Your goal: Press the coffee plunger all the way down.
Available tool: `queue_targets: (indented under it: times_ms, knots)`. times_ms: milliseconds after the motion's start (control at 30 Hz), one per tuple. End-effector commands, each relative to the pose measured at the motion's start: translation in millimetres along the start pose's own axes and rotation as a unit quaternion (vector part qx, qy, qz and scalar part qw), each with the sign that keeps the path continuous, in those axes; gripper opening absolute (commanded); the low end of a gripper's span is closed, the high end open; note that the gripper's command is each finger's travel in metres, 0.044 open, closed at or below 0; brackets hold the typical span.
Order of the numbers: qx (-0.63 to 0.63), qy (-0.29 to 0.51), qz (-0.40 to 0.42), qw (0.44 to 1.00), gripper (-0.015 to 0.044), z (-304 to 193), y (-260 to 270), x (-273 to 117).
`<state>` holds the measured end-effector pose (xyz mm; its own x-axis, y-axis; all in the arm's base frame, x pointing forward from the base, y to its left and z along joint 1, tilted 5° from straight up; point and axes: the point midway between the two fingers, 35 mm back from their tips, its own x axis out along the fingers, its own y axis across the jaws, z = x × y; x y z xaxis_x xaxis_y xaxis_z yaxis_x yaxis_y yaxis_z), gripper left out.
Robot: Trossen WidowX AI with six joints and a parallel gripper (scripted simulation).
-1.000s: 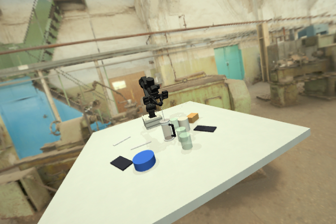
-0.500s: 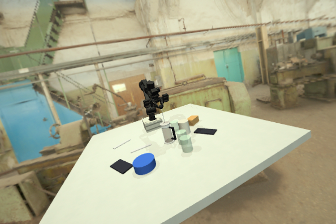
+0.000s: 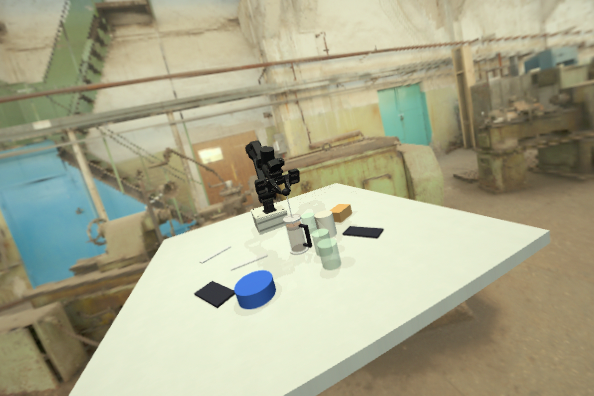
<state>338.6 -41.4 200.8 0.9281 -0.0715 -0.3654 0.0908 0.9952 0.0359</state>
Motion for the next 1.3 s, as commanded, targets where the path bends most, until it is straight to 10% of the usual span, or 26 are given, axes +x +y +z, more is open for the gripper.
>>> queue_targets:
  times_ms: [0,1267]
  knots:
    - [0.005,0.031,-0.002,0.999,0.0123,-26.5,-0.8,9.3]
    - [0.005,0.031,-0.002,1.000,0.0123,-63.3,1.3,48.5]
